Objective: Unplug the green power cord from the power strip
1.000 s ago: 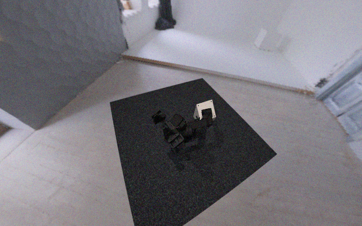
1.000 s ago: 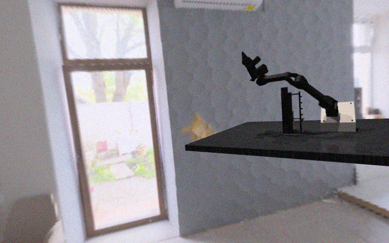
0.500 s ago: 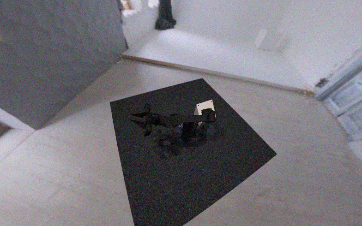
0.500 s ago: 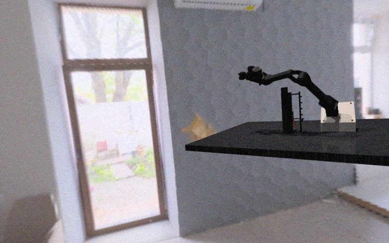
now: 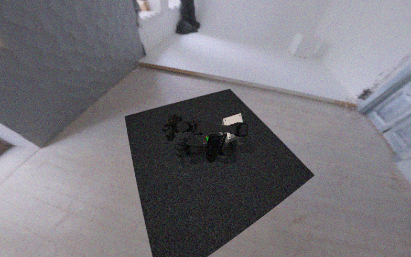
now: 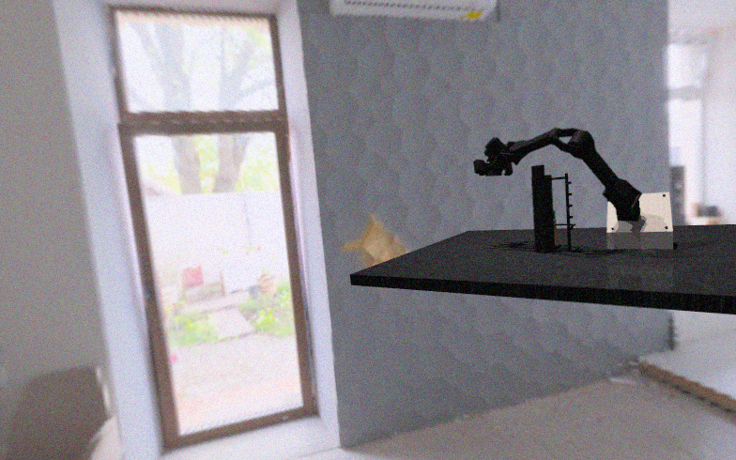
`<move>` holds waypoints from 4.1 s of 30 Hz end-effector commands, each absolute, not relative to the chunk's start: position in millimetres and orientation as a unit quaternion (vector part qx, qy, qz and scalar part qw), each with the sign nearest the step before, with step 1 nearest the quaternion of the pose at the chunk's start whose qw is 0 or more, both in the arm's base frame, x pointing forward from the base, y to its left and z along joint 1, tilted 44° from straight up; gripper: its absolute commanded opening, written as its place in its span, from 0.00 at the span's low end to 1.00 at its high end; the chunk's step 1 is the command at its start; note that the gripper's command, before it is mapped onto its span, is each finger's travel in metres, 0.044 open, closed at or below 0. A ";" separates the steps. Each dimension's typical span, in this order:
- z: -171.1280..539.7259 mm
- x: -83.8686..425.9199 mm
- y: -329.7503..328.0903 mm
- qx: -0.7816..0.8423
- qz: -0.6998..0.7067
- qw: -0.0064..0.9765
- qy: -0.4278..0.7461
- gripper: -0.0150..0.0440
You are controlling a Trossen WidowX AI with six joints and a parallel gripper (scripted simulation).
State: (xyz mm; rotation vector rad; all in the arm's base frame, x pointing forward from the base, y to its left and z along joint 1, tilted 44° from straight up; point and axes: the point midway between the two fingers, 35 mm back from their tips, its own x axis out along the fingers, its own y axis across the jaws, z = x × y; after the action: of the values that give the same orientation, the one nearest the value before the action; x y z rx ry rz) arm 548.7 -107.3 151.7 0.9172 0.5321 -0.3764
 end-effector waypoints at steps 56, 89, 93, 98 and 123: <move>71.8 262.2 10.0 0.628 -0.302 0.261 0.668 0.53; 58.9 263.1 9.7 0.627 -0.302 0.263 0.668 0.25; 54.5 263.5 4.7 0.627 -0.303 0.264 0.668 0.25; 49.0 263.7 -1.5 0.627 -0.303 0.264 0.667 0.25; 25.1 258.3 -34.5 0.628 -0.304 0.264 0.667 0.25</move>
State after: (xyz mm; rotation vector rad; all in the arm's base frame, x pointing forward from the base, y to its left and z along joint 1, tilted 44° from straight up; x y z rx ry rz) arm 260.0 -14.4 35.9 1.6866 1.8290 -0.7770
